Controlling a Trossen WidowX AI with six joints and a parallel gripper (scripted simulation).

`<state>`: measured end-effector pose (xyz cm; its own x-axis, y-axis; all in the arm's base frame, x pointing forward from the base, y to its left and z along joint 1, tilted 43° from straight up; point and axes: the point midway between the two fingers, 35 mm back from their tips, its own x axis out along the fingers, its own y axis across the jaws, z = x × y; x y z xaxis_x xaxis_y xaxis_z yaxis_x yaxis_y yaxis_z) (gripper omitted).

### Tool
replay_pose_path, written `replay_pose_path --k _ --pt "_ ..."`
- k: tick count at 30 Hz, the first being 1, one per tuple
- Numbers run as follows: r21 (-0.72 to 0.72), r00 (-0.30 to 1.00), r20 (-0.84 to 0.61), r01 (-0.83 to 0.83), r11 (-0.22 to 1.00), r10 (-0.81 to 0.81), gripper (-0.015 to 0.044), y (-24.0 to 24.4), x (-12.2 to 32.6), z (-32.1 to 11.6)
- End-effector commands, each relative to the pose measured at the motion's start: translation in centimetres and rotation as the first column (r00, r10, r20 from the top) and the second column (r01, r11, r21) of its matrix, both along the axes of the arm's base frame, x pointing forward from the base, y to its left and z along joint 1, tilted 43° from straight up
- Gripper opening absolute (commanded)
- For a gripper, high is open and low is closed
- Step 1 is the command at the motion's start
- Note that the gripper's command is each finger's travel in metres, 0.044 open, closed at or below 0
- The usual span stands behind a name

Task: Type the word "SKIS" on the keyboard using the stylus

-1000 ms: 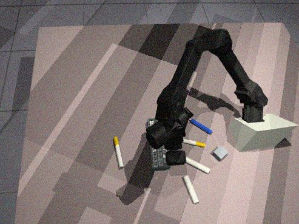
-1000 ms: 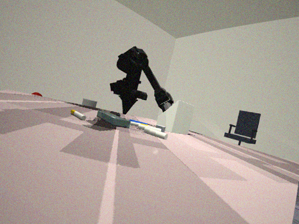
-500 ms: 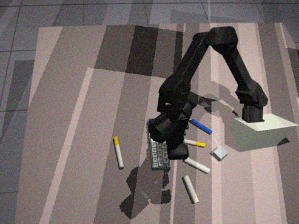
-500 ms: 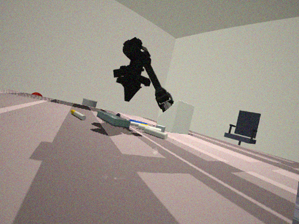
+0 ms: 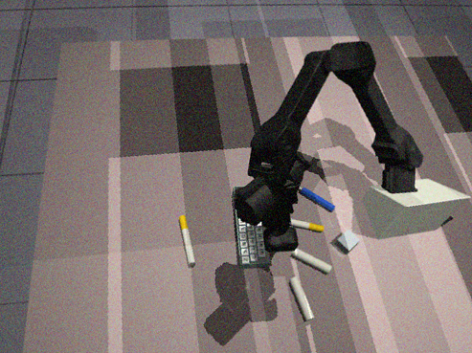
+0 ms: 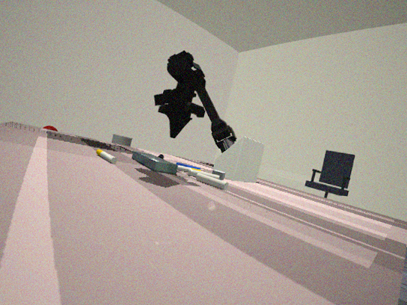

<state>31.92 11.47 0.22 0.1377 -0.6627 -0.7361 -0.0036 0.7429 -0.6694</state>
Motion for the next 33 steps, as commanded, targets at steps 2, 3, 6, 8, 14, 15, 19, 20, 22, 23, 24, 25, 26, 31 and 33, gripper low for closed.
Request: replay_pose_path --k 2,3,6,8,14,15,19,20,22,23,24,25,26,31,33 --pt "-0.009 1.000 0.023 0.011 1.000 -0.010 0.0105 -0.3 -0.5 0.2" --pt "-0.020 0.998 0.053 0.024 1.000 -0.023 0.0131 -0.7 -1.1 0.3" --pt "-0.052 0.984 0.167 0.071 0.996 -0.061 0.0150 -2.1 -3.3 1.0" --pt "-0.066 0.966 0.245 0.099 0.993 -0.080 0.0150 -3.2 -4.7 1.5" --pt "-0.074 0.870 0.480 0.169 0.983 -0.114 0.0150 -6.9 -9.1 2.6" --pt "-0.070 0.848 0.517 0.177 0.982 -0.116 0.0150 -7.6 -9.8 2.7" --pt "-0.042 0.744 0.657 0.197 0.979 -0.122 0.0150 -10.2 -12.6 3.1" --pt "-0.032 0.714 0.689 0.199 0.980 -0.123 0.0150 -10.9 -13.3 3.2" --pt "-0.017 0.674 0.728 0.198 0.980 -0.124 0.0150 -11.8 -14.1 3.4" --pt "-0.015 0.669 0.733 0.198 0.980 -0.124 0.0150 -11.9 -14.2 3.4" --pt "-0.015 0.669 0.733 0.198 0.980 -0.124 0.0150 -11.9 -14.2 3.4" --pt "-0.015 0.669 0.733 0.198 0.980 -0.124 0.0150 -11.9 -14.3 3.3" --pt "-0.015 0.669 0.733 0.198 0.980 -0.124 0.0150 -11.8 -14.3 3.3" --pt "-0.015 0.669 0.732 0.198 0.980 -0.124 0.0150 -12.0 -14.3 3.1" --pt "-0.015 0.669 0.733 0.198 0.980 -0.124 0.0150 -12.1 -14.2 2.9"
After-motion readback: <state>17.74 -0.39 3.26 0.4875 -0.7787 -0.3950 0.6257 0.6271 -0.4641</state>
